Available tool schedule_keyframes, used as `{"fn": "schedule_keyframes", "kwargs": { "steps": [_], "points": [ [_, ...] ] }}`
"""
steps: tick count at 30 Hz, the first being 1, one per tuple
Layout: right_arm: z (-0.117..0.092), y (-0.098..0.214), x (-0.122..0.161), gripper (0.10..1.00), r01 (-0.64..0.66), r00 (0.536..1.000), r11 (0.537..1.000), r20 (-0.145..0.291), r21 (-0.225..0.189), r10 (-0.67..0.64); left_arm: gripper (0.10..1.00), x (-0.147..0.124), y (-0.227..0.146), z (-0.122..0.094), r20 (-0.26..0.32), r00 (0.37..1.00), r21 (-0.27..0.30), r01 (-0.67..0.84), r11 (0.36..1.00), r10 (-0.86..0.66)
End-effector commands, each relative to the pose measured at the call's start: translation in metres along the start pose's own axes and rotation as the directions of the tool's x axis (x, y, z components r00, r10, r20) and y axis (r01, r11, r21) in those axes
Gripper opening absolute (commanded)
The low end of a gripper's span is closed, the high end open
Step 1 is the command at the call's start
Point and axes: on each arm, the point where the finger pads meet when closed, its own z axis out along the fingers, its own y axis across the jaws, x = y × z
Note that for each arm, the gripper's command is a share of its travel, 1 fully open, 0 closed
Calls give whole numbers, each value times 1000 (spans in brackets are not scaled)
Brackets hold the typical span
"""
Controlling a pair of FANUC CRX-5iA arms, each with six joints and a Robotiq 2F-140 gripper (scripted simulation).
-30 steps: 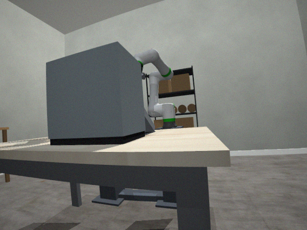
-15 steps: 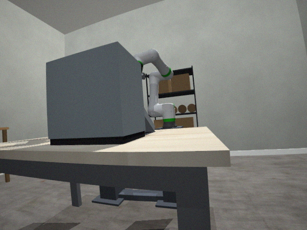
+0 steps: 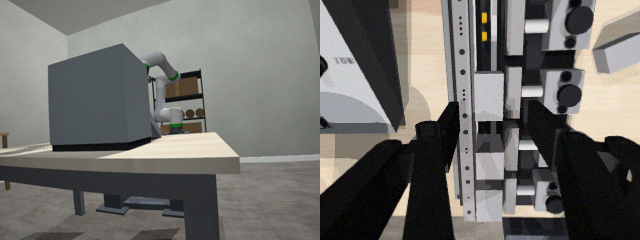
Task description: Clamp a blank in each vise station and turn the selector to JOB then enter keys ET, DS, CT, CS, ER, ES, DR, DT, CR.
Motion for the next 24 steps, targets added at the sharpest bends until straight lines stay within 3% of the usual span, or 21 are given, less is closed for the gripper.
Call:
{"fn": "schedule_keyframes", "kwargs": {
  "steps": [1, 9, 12, 15, 17, 19, 20, 22, 24],
  "points": [
    [-39, -1, 1, 460, 1, 1000, 1000, 10, -2, -1, 1000, 0, 1, -1, 1, 1000, -2, 0, 1000, 0],
    [-39, 1, 2, 460, -12, 1000, 1000, 10, -2, 13, 1000, 0, 1, -1, 1, 1000, -2, 0, 1000, 0],
    [-39, 26, 12, 460, -160, 987, 987, 9, -4, 160, 1000, 0, 1, -1, 1, 1000, -2, 0, 1000, 0],
    [-39, 84, 31, 460, -381, 925, 925, 8, -6, 381, 1000, 0, 1, -1, 1, 1000, -2, 0, 1000, 0],
    [-39, 106, 33, 460, -474, 881, 881, 7, -6, 474, 1000, 0, 1, -1, 1, 1000, -2, 0, 1000, 0],
    [-39, 106, 33, 460, -474, 881, 881, 7, -6, 474, 1000, 0, 1, -1, 1, 1000, -2, 0, 1000, 0],
    [-39, 144, 39, 460, -603, 798, 798, 6, -8, 603, 1000, 0, 1, -1, 1, 1000, -2, 0, 1000, 0],
    [-29, 165, 39, 460, -672, 741, 741, 5, -8, 672, 1000, 0, 1, -1, 1, 1000, -2, 0, 1000, 0],
    [5, 176, 40, 460, -745, 667, 667, 4, -9, 745, 1000, 0, 1, -1, 1, 1000, -2, 0, 1000, 0]
  ]
}}
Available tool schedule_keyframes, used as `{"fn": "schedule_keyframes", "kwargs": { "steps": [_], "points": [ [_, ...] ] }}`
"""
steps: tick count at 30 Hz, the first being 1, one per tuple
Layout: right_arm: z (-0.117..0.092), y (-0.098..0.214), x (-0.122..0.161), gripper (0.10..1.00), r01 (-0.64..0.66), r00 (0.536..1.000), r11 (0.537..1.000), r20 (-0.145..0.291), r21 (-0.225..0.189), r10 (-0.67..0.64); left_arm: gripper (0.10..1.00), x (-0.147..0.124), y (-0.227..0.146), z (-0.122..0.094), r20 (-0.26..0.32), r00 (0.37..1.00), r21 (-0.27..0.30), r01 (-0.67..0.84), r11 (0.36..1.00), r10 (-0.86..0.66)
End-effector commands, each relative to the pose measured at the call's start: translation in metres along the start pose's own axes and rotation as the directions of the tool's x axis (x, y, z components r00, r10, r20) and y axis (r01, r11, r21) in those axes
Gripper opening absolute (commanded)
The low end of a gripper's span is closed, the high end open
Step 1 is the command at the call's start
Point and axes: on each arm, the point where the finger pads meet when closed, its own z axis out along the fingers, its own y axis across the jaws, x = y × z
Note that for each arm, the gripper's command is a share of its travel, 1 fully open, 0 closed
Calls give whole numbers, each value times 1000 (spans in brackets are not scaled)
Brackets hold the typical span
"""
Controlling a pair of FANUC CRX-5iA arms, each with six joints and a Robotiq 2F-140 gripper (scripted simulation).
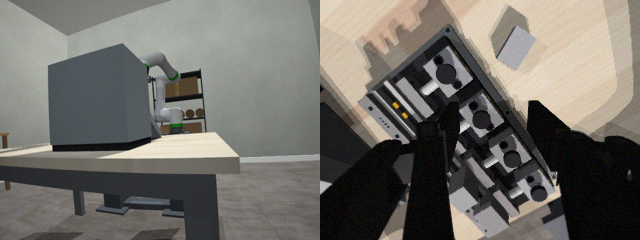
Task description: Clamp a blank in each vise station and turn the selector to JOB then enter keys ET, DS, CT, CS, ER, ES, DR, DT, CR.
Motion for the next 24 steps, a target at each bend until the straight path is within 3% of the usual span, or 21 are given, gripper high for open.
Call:
{"fn": "schedule_keyframes", "kwargs": {
  "steps": [1, 6, 9, 24],
  "points": [
    [54, 29, 33, 460, -276, 961, 961, 0, 1, 276, 1000, 0, 1, -1, 1, 1000, -2, 0, 1000, 0],
    [109, 43, 48, 460, -517, 856, 856, 1, 1, 517, 1000, 0, 1, -1, 1, 1000, -2, 0, 1000, 0],
    [136, 49, 57, 460, -529, 849, 849, 1, 1, 529, 1000, 0, 1, -1, 1, 1000, -2, 0, 1000, 0],
    [145, 49, 57, 460, -529, 849, 849, 1, 1, 529, 1000, 0, 1, -1, 1, 1000, -2, 0, 1000, 0]
  ]
}}
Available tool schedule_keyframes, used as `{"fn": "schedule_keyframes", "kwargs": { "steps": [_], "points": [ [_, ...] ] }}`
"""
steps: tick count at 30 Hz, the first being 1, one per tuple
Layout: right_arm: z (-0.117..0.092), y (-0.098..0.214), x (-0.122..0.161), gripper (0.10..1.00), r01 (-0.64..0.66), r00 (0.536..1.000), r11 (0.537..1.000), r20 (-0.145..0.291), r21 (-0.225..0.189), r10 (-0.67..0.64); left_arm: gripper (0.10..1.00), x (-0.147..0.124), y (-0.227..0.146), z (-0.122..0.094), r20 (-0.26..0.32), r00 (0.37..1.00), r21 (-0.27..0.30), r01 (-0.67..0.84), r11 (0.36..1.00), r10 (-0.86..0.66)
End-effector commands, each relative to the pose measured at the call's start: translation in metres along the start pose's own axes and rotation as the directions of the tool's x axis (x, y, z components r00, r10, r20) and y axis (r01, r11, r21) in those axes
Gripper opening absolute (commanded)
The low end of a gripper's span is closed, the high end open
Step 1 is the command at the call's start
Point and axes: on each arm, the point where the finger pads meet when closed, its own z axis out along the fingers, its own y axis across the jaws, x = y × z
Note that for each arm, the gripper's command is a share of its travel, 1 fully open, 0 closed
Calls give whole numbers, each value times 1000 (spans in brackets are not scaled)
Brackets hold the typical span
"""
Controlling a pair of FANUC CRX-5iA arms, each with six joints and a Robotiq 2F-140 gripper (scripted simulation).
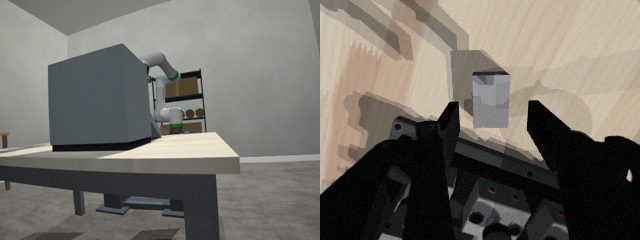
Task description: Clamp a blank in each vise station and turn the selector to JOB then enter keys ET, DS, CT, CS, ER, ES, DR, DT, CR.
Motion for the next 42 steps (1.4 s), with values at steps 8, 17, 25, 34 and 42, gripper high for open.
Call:
{"fn": "schedule_keyframes", "kwargs": {
  "steps": [8, 17, 25, 34, 42],
  "points": [
    [24, 0, 0, 460, 0, 1000, 1000, -1, 1, 0, 1000, 0, 1, -1, 1, 1000, -2, 0, 1000, 0],
    [35, 0, 0, 460, 0, 1000, 1000, -1, 1, 0, 1000, 0, 1, -1, 1, 1000, -2, 0, 1000, 0],
    [38, 0, 0, 460, 0, 1000, 1000, -1, 1, 0, 1000, 0, 1, -1, 1, 1000, -2, 0, 1000, 0],
    [56, -1, 0, 460, 0, 1000, 1000, -1, 1, 0, 1000, 0, 1, -1, 1, 1000, -2, 0, 1000, 0],
    [56, -1, 0, 99, 0, 1000, 1000, -1, 1, 0, 1000, 0, 1, -1, 1, 1000, -2, 0, 1000, 0]
  ]
}}
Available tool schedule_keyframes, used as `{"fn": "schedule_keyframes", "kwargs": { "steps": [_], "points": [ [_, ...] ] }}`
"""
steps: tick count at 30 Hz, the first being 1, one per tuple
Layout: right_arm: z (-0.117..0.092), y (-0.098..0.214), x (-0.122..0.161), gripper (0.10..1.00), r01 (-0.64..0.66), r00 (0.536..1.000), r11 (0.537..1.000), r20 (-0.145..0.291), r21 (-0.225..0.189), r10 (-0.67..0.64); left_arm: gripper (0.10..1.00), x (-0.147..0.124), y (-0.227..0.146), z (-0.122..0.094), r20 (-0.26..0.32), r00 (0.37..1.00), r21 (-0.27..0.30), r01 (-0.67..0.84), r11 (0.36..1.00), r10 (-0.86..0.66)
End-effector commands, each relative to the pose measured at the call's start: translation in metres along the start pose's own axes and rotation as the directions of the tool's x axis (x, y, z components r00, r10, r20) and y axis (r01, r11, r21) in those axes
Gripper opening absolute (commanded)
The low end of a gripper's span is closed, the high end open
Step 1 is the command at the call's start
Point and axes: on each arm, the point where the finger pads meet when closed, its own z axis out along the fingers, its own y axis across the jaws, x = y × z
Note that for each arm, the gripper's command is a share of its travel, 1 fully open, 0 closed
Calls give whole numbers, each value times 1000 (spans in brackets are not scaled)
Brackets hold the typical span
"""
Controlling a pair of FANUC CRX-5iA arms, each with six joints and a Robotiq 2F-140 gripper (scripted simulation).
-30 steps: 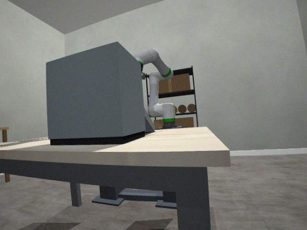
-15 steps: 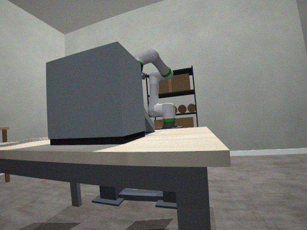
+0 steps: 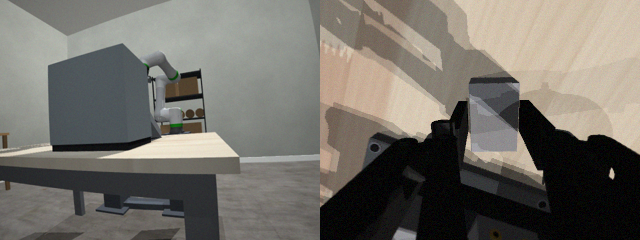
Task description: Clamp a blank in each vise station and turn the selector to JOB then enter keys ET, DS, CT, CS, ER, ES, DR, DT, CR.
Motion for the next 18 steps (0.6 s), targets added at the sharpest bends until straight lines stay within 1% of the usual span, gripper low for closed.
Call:
{"fn": "schedule_keyframes", "kwargs": {
  "steps": [1, 18],
  "points": [
    [-1, 0, 0, 99, 0, 1000, 1000, -1, 1, 0, 1000, 0, 1, -1, 1, 1000, -2, 0, 1000, 0],
    [-4, 0, 0, 99, 0, 1000, 1000, -1, 1, 0, 1000, 0, 1, -1, 1, 1000, -2, 0, 1000, 0]
  ]
}}
